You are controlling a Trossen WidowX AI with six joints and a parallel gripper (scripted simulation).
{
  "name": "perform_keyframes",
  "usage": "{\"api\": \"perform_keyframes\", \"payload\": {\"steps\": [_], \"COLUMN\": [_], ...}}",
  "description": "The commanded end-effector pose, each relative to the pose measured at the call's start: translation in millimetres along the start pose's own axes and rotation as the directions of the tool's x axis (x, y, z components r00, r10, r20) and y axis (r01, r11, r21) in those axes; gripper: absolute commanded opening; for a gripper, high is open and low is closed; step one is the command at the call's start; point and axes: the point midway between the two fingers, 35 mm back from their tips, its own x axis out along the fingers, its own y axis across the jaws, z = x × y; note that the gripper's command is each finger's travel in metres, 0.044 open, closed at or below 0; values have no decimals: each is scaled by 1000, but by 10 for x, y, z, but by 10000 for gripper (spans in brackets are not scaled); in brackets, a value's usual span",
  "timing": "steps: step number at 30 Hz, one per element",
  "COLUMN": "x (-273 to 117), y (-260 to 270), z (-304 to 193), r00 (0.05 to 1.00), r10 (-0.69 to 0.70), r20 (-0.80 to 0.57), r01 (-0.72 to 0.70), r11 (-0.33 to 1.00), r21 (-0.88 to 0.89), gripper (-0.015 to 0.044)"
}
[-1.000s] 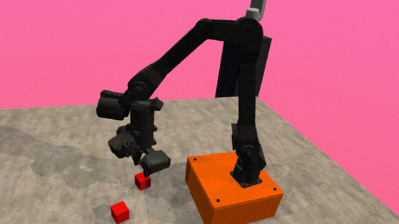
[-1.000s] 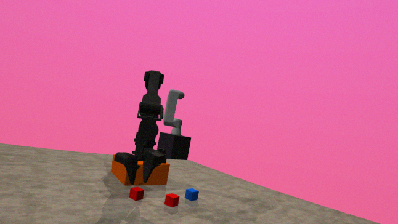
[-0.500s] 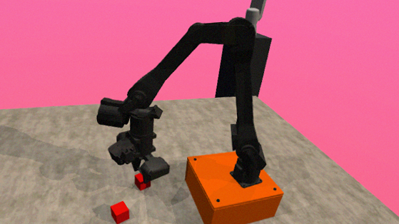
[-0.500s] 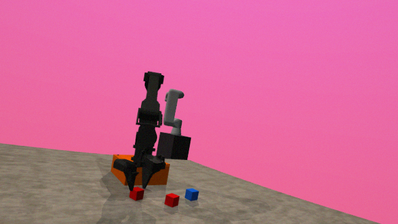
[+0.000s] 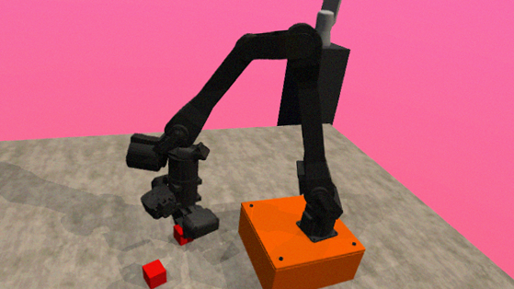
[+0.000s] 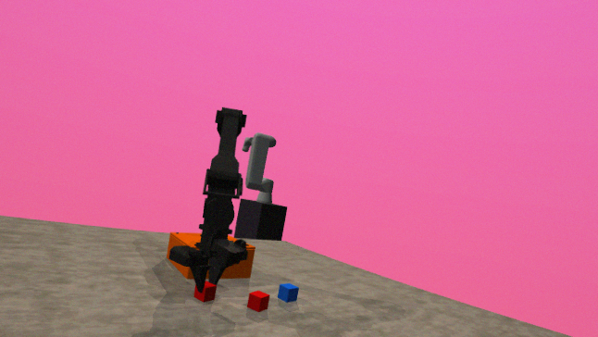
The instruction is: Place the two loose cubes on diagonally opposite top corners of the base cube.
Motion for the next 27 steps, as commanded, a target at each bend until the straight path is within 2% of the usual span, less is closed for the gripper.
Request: {"api": "perform_keyframes", "payload": {"steps": [1, 27], "x": [20, -717], "y": [6, -37], "z": [-18, 30], "r00": [1000, 1000], "r10": [0, 0], "r20": [-8, -7], "r01": [0, 0], "r11": [1000, 1000], "r21": [-6, -6], "gripper": [105, 105]}}
